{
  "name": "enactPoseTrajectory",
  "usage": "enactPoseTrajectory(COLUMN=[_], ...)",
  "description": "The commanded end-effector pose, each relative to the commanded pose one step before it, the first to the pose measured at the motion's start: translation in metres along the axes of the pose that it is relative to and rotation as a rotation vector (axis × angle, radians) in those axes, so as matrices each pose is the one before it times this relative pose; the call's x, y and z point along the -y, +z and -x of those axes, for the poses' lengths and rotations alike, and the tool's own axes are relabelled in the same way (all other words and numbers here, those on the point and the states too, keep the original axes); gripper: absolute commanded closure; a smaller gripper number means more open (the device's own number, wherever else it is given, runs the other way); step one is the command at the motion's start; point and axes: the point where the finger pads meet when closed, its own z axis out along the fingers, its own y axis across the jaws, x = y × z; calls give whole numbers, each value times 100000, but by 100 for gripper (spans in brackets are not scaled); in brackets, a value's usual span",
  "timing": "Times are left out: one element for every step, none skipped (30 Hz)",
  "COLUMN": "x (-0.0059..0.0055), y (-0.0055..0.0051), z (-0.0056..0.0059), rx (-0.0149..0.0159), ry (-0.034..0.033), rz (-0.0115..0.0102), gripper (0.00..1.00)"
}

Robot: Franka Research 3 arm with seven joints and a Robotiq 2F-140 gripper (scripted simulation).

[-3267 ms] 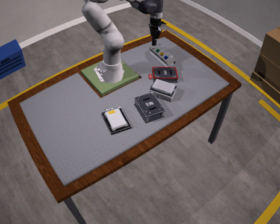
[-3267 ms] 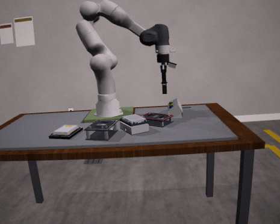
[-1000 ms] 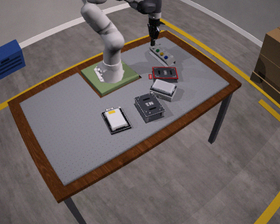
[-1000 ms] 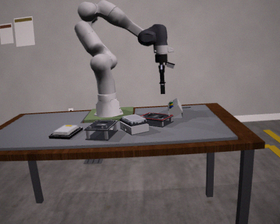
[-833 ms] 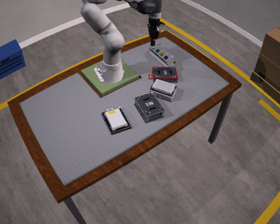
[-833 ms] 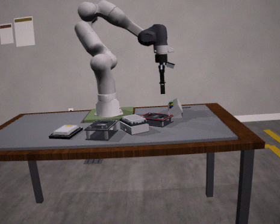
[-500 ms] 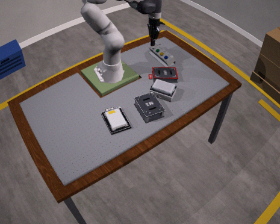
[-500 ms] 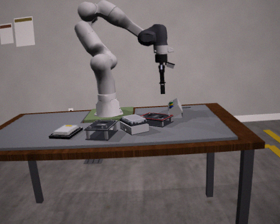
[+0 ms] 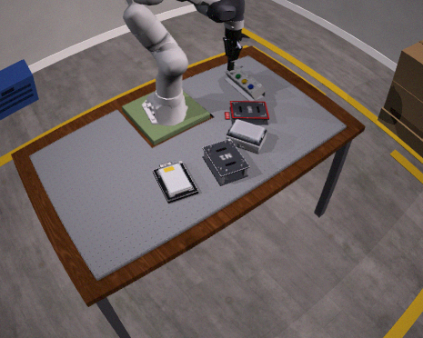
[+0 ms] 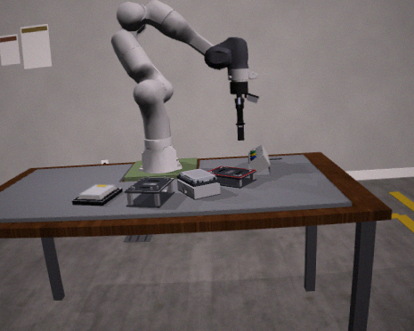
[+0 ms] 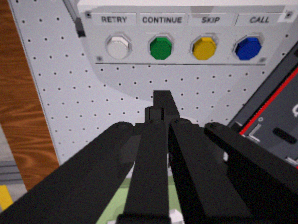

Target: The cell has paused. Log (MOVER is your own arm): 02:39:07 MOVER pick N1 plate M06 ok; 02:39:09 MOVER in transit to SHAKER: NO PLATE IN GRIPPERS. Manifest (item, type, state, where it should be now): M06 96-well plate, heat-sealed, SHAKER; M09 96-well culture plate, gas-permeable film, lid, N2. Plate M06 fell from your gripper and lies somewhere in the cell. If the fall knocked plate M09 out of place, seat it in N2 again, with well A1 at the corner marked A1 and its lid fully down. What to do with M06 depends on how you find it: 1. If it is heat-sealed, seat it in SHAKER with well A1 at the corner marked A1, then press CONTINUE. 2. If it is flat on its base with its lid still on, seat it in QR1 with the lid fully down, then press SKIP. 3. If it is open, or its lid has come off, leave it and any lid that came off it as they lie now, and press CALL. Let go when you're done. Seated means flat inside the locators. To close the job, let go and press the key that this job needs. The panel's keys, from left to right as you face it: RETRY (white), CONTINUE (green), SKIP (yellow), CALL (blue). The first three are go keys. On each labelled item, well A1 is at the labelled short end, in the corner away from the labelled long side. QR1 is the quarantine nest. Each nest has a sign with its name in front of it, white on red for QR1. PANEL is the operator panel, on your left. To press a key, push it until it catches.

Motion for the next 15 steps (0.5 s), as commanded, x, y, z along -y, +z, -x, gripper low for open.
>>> enactPoseTrajectory(x=[-40, 0, 1, -1, 0, 1, -1, 0, 1, -1, 0, 1, -1, 0, 0], y=[301, 124, 130, 133, 138, 142, 143, 146, 148, 148, 148, 149, 146, 0, 0], z=[-444, -72, -74, -78, -80, -81, -83, -84, -85, -86, -86, -85, -85, 0, 0], rx=[-665, 0, -1, 1, 0, -1, 1, 0, -1, 1, 0, -1, 1, 0, 0], ry=[57, 0, -1, 1, 0, -1, 1, 0, -1, 1, 0, -1, 1, 0, 0], rz=[98, 0, -2, 3, 0, -2, 2, 0, -3, 3, 0, -3, 3, 0, 0], gripper=[90, 90, 90, 90, 90, 90, 90, 90, 90, 90, 90, 90, 90, 90, 90])
